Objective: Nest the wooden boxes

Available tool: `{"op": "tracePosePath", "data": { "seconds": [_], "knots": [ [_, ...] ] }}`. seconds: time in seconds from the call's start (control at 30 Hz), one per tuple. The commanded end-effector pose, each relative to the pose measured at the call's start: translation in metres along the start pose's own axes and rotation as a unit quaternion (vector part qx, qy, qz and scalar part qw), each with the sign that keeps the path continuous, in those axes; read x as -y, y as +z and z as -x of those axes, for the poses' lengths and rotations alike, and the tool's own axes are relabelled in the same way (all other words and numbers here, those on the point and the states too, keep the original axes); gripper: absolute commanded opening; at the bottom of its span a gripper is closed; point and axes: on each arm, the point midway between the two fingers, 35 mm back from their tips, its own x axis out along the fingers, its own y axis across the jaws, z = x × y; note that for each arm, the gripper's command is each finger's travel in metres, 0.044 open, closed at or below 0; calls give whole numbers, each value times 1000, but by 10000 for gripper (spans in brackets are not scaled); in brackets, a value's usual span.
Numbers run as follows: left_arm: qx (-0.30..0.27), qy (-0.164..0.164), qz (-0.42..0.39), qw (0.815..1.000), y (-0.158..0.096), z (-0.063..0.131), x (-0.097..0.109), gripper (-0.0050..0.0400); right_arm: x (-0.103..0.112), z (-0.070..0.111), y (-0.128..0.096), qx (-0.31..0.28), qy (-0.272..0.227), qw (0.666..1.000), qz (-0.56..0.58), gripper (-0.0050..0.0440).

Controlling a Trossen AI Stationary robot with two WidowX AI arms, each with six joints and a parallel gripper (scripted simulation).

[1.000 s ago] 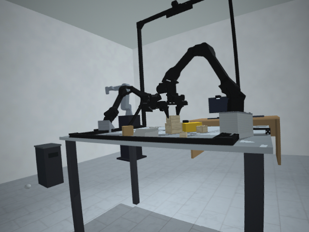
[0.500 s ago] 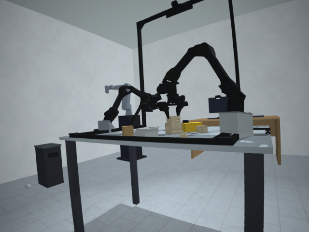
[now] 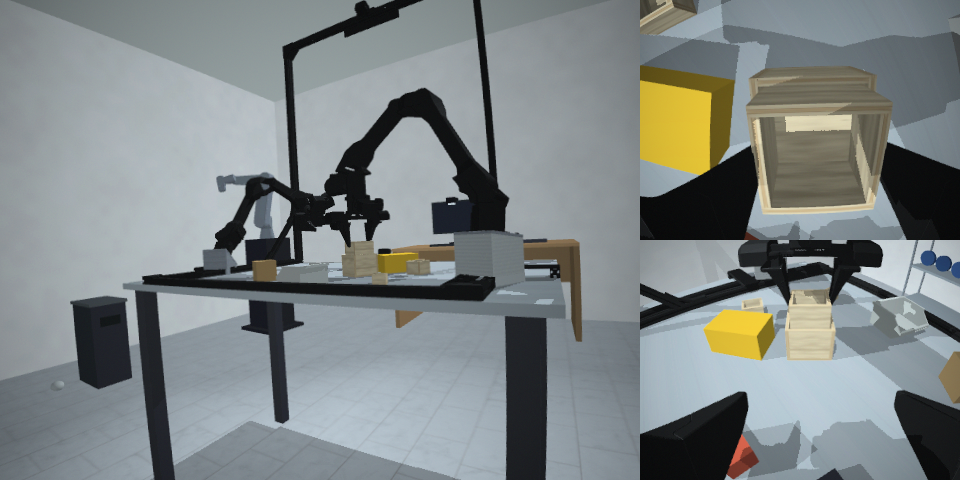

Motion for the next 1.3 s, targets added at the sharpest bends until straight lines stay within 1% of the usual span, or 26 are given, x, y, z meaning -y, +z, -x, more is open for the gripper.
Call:
{"op": "tracePosePath", "data": {
  "seconds": [0.0,1.27],
  "knots": [
    [0,2,1,1000,-1,-2,0,0,0,0,0,1,0,1000,-1,400],
    [0,2,1,1000,0,-12,-1,0,0,0,0,1,0,1000,-1,400]
  ]
}}
